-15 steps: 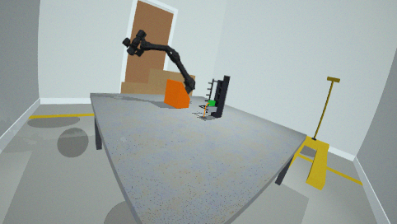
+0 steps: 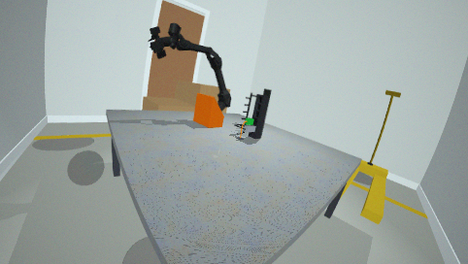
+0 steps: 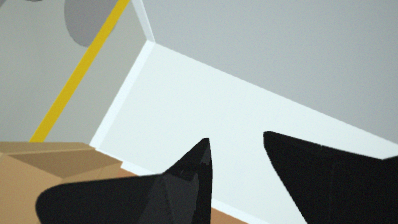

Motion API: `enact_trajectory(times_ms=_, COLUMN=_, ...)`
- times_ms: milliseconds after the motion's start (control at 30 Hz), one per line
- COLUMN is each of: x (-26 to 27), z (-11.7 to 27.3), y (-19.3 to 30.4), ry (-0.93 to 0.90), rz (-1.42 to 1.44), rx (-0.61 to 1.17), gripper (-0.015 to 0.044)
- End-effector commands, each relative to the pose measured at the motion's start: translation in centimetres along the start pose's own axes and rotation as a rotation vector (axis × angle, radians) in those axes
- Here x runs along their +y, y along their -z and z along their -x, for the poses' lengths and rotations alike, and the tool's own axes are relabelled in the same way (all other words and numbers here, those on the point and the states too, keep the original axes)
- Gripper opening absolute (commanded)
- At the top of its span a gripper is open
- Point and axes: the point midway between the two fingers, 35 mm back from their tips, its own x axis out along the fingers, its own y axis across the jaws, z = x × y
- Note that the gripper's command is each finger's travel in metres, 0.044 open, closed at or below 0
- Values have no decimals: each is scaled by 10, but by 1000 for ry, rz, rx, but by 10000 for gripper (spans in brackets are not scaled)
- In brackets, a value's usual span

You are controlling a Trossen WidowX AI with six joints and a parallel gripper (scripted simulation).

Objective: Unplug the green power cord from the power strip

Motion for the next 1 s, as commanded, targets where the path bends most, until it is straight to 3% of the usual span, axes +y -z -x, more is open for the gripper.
enact_trajectory(times_ms=0, x=-16, z=41, y=-33, ry=83, rz=-96, rx=-150, gripper=160)
enact_trajectory(times_ms=233, x=-28, z=150, y=-98, ry=137, rz=-287, rx=-510, gripper=160)
enact_trajectory(times_ms=433, x=-5, z=249, y=-143, ry=19, rz=-412, rx=-804, gripper=160)
enact_trajectory(times_ms=700, x=67, z=374, y=-176, ry=-344, rz=-515, rx=-1059, gripper=160)
enact_trajectory(times_ms=967, x=170, z=477, y=-170, ry=-836, rz=-566, rx=-1041, gripper=160)
